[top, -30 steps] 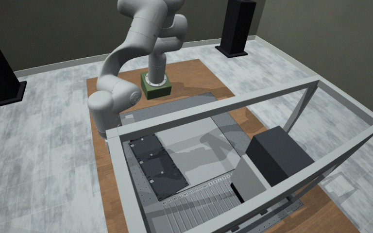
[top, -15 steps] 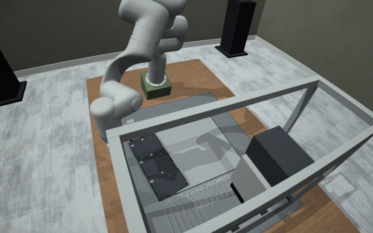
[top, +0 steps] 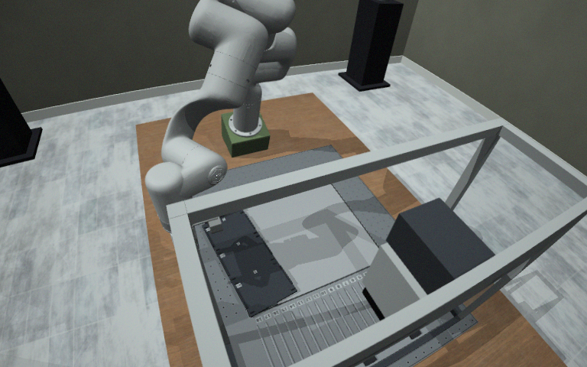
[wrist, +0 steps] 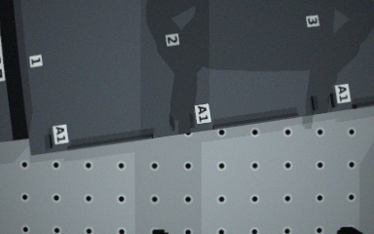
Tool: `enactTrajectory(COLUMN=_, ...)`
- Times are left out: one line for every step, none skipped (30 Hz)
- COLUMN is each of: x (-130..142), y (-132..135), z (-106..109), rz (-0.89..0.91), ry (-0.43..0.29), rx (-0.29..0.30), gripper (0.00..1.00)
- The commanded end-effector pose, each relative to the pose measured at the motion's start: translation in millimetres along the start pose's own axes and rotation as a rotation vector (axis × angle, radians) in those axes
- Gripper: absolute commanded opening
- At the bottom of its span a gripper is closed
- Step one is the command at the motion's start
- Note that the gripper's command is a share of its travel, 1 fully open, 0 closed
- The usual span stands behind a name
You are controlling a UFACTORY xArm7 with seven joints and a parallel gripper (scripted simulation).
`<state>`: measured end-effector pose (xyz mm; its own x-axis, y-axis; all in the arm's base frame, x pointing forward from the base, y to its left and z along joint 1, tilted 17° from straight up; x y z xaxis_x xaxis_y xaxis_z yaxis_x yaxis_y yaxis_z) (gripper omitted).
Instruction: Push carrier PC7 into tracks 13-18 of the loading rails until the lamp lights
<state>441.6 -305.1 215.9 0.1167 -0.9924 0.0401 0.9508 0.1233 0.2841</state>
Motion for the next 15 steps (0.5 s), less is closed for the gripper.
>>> enactTrajectory(x=1.3, y=0.9, z=-2.7, rz=0.000, ry=-0.003, rx=0.004, gripper=1.00)
enactTrajectory(x=1.3, y=1.0, z=-4.4, rz=0.000, ry=-0.003, rx=0.004, gripper=1.00)
enactTrajectory(x=1.3, y=1.0, z=-6.1, rz=0.000, ry=-0.003, rx=0.004, gripper=1.00)
enactTrajectory(x=1.3, y=1.0, z=-7.7, rz=0.000, ry=-0.003, rx=0.004, gripper=1.00)
enactTrajectory(x=1.3, y=1.0, z=-9.4, rz=0.000, ry=-0.003, rx=0.004, gripper=1.00)
enactTrajectory(x=1.3, y=1.0, z=-11.1, rz=0.000, ry=-0.003, rx=0.004, gripper=1.00)
enactTrajectory(x=1.4, y=1.0, z=-12.7, rz=0.000, ry=-0.003, rx=0.004, gripper=1.00)
enactTrajectory(x=1.4, y=1.0, z=-14.4, rz=0.000, ry=-0.003, rx=0.004, gripper=1.00)
enactTrajectory(x=1.4, y=1.0, z=-16.1, rz=0.000, ry=-0.003, rx=0.004, gripper=1.00)
enactTrajectory(x=1.4, y=1.0, z=-17.7, rz=0.000, ry=-0.003, rx=0.004, gripper=1.00)
enactTrajectory(x=1.4, y=1.0, z=-19.4, rz=0.000, ry=-0.003, rx=0.004, gripper=1.00)
enactTrajectory(x=1.4, y=1.0, z=-21.1, rz=0.000, ry=-0.003, rx=0.004, gripper=1.00)
enactTrajectory(x=1.4, y=1.0, z=-22.7, rz=0.000, ry=-0.003, rx=0.004, gripper=1.00)
enactTrajectory(x=1.4, y=1.0, z=-24.4, rz=0.000, ry=-0.003, rx=0.004, gripper=1.00)
enactTrajectory(x=1.4, y=1.0, z=-26.1, rz=0.000, ry=-0.003, rx=0.004, gripper=1.00)
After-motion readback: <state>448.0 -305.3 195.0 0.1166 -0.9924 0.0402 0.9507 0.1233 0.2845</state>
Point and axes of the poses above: the point where the finger pads meet when closed, its own z axis back along the fingers, its own y axis across the jaws, x = y × z, the point moved 9 cm from there along z, back along the fingers, and after that the axes turned 8 degrees about z, right-handed, at the moved point
